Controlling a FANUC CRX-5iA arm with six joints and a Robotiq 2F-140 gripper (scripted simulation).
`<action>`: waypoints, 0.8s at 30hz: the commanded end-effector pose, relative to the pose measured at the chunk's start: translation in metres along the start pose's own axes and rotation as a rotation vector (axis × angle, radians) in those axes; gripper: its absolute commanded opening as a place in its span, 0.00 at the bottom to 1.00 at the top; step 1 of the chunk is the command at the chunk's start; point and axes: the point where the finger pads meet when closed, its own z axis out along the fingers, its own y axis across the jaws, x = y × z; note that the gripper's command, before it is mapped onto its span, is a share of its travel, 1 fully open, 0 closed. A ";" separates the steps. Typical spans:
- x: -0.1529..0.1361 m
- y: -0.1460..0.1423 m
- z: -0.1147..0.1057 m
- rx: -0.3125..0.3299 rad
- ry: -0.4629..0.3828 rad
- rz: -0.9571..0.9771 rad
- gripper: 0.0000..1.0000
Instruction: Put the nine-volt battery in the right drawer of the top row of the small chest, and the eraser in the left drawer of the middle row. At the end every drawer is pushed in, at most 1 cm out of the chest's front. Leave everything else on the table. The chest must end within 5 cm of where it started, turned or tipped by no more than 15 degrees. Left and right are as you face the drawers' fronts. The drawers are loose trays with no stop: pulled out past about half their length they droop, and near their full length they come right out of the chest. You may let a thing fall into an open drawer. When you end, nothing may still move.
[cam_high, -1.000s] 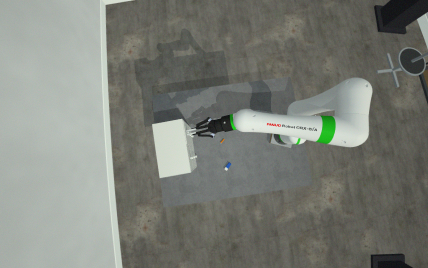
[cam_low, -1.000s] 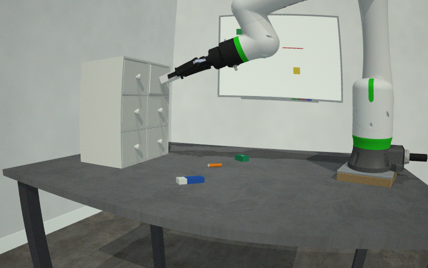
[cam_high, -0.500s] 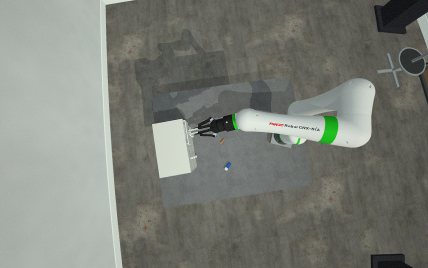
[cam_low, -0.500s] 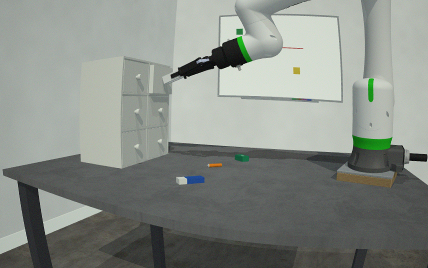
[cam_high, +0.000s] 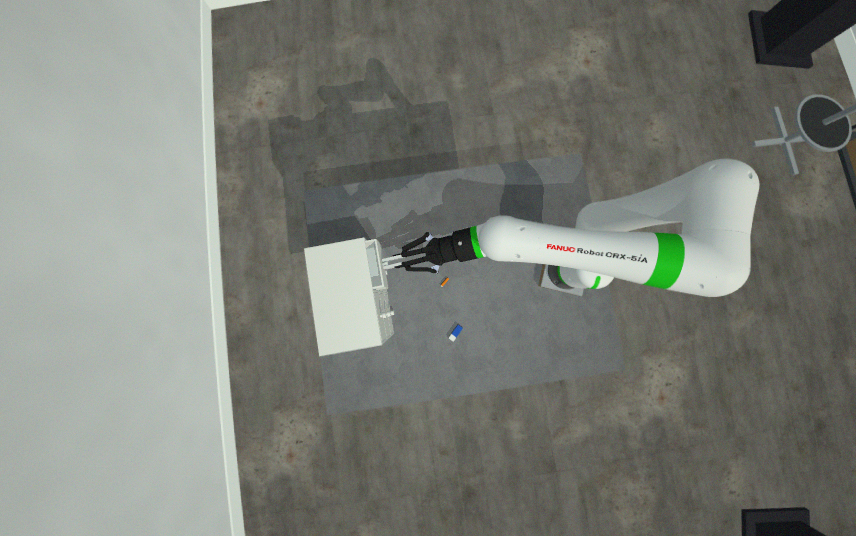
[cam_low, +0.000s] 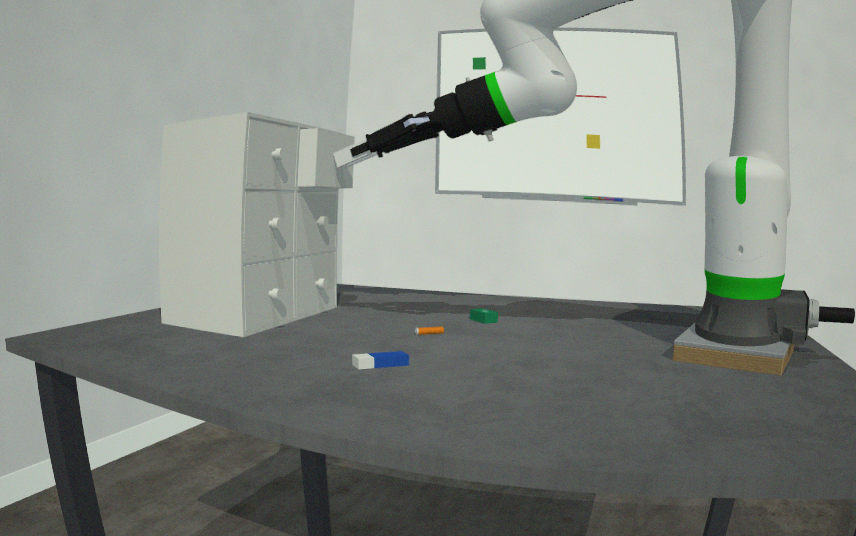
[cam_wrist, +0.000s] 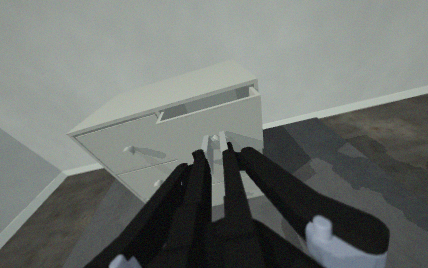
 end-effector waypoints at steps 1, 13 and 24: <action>-0.001 0.000 -0.003 0.000 0.000 0.000 0.08; -0.007 0.000 -0.019 0.000 0.000 0.000 0.08; -0.010 0.000 -0.027 0.000 0.000 0.000 0.08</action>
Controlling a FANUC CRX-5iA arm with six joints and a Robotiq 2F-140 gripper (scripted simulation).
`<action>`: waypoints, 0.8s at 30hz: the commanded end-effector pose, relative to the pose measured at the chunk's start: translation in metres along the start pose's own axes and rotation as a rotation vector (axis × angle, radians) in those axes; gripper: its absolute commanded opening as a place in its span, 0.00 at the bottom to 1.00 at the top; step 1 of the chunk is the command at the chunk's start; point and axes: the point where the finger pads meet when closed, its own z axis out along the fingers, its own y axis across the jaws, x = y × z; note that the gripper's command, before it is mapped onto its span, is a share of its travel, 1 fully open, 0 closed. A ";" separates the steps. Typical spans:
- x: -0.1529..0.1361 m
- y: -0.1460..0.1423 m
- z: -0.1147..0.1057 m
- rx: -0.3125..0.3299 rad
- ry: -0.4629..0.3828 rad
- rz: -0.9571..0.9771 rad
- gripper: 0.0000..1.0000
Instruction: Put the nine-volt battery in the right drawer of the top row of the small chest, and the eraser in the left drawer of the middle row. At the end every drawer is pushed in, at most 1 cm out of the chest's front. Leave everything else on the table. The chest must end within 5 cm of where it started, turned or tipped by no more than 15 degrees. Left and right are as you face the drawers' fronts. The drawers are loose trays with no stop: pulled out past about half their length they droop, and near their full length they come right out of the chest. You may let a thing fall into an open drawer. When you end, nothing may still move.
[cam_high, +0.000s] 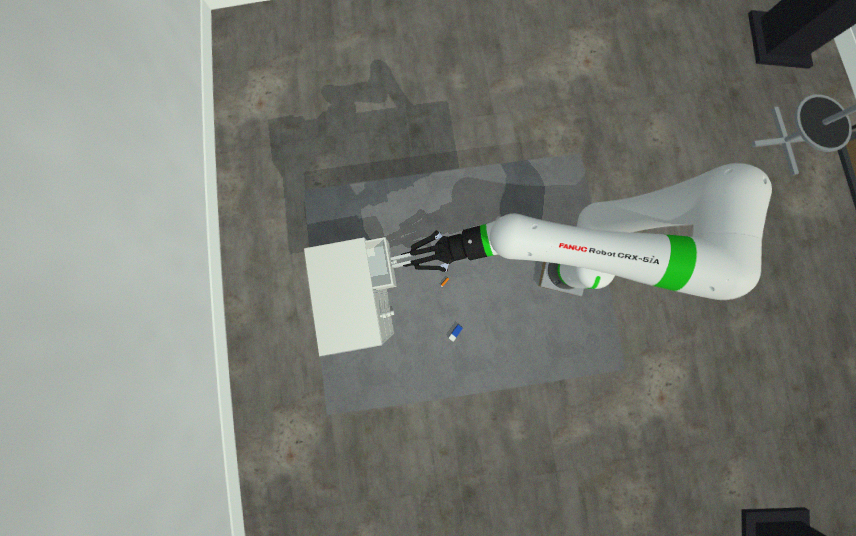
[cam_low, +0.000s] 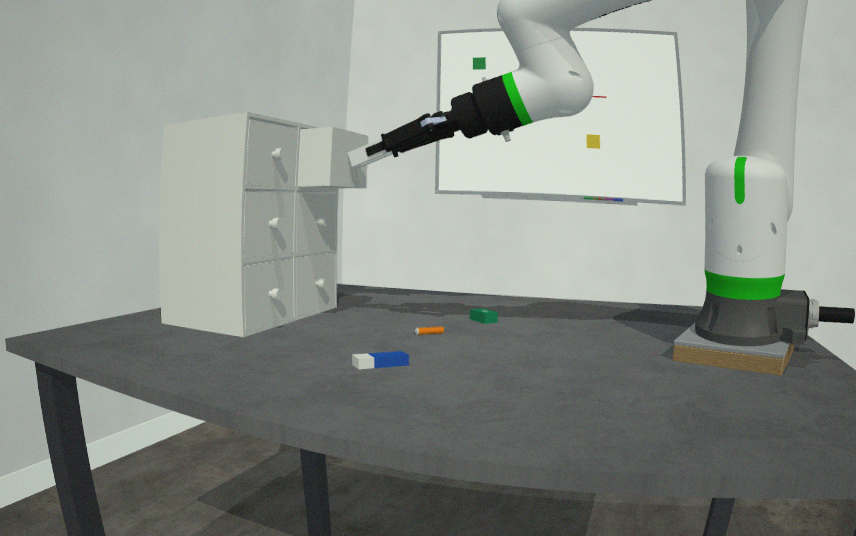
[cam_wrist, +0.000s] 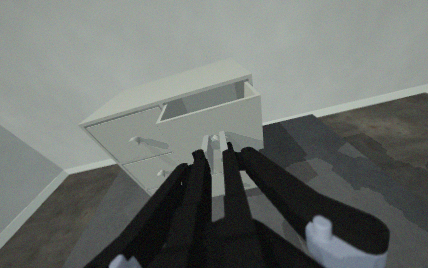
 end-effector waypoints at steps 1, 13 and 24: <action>0.000 0.000 -0.002 0.000 0.000 0.000 0.08; -0.002 0.000 -0.007 0.000 0.000 0.000 0.08; -0.002 0.000 -0.008 0.000 0.000 0.000 0.08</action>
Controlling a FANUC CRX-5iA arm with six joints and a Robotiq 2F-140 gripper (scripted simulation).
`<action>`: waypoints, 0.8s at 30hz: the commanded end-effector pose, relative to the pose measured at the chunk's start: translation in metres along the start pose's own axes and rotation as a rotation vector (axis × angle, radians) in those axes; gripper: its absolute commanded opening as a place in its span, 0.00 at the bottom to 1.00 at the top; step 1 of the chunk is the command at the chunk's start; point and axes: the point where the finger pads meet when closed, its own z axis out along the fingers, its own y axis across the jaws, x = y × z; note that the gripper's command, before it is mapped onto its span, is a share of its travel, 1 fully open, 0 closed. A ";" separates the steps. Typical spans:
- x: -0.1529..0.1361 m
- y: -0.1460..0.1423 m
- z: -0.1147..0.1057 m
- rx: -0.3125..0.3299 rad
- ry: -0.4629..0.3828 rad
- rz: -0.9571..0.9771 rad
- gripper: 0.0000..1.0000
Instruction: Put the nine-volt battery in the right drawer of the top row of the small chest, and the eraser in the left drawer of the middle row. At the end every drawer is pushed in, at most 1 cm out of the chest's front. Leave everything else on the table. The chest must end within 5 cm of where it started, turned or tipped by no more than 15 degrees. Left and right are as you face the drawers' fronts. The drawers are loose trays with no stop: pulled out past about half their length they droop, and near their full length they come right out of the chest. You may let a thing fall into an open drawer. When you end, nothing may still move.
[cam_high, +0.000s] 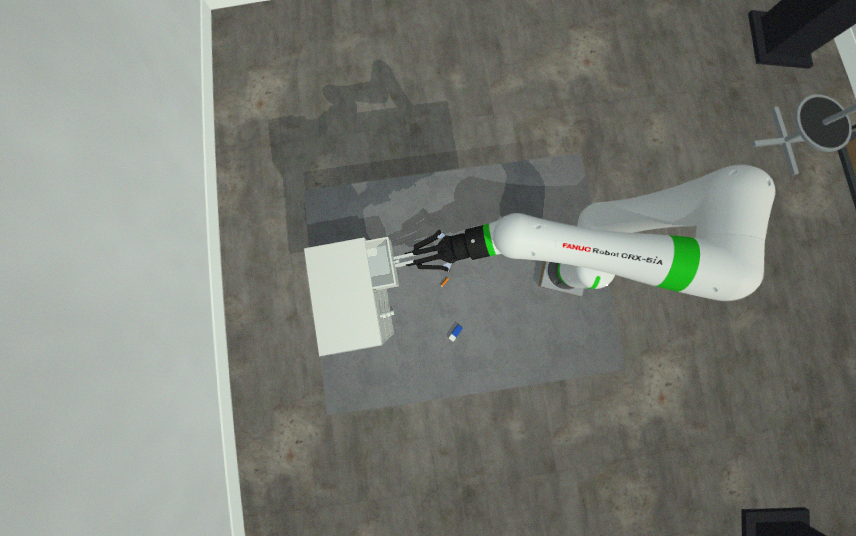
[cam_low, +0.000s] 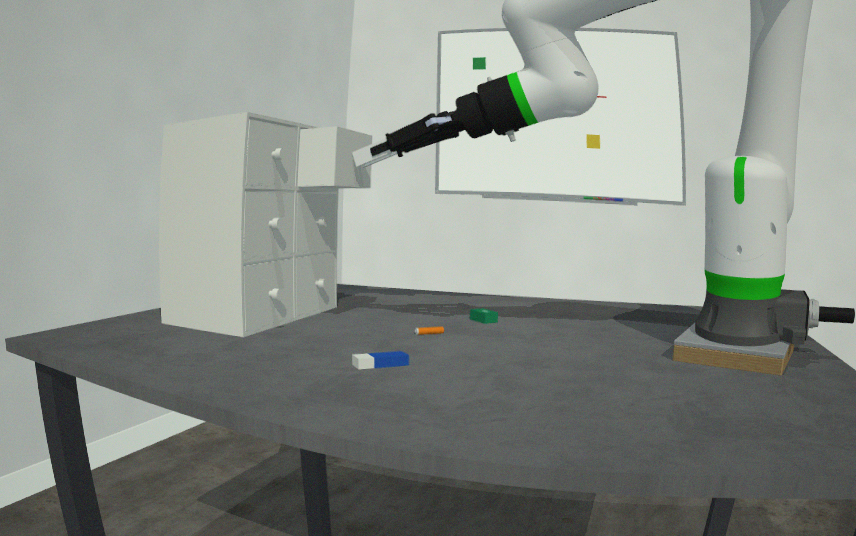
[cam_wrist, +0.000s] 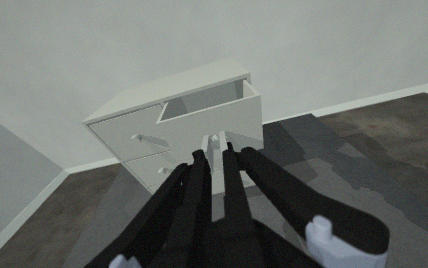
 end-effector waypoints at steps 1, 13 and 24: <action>0.000 0.000 0.000 0.000 0.000 0.000 0.08; 0.000 0.000 0.000 0.000 0.000 0.000 0.10; 0.000 0.000 0.000 0.000 0.000 0.000 0.20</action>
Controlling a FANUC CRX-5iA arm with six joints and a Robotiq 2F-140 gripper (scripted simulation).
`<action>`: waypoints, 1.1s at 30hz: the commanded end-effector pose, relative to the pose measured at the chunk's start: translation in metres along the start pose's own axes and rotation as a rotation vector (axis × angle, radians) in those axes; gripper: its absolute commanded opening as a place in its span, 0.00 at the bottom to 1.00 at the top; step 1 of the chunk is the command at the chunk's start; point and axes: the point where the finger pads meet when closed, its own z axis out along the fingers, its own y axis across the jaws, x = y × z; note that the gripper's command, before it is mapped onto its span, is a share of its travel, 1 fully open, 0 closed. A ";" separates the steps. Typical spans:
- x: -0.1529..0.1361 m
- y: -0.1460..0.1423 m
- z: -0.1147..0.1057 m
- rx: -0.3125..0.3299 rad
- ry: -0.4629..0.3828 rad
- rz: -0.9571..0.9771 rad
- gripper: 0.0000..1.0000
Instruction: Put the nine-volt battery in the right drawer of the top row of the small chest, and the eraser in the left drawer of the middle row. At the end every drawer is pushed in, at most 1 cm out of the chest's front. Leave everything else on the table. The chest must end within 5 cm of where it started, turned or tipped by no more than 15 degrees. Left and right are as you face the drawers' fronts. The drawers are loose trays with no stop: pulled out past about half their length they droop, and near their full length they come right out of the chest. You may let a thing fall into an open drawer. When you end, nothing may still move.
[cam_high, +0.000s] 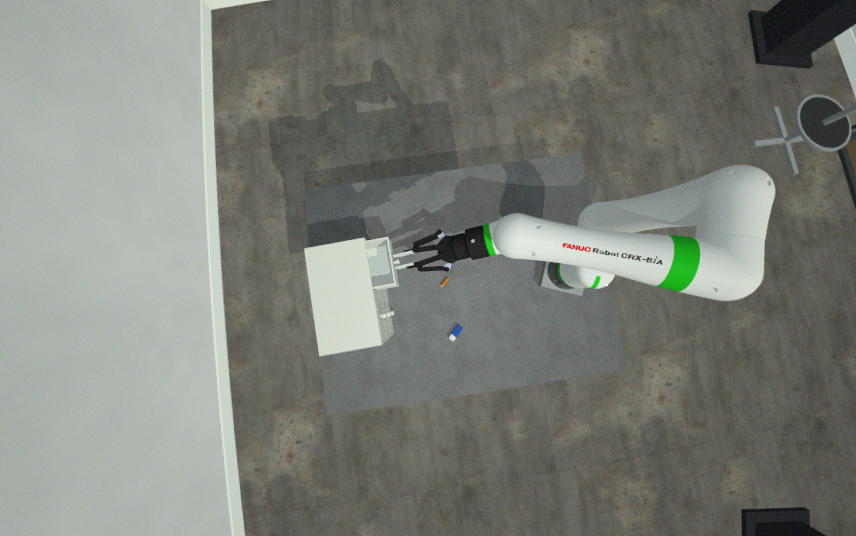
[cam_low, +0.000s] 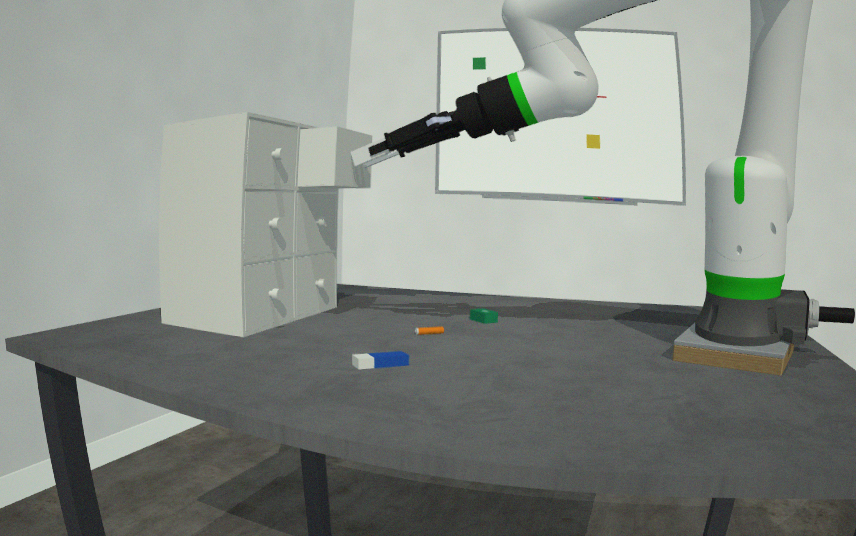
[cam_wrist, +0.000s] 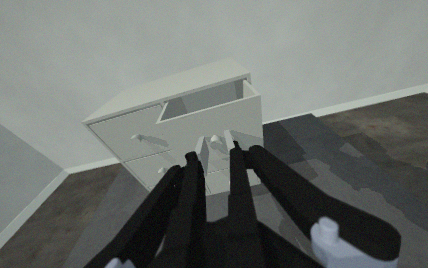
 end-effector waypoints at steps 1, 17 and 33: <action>0.000 0.000 0.000 0.000 0.000 0.000 0.20; -0.013 0.000 -0.037 0.000 0.000 0.000 0.20; -0.016 0.000 -0.069 0.000 0.000 0.000 0.20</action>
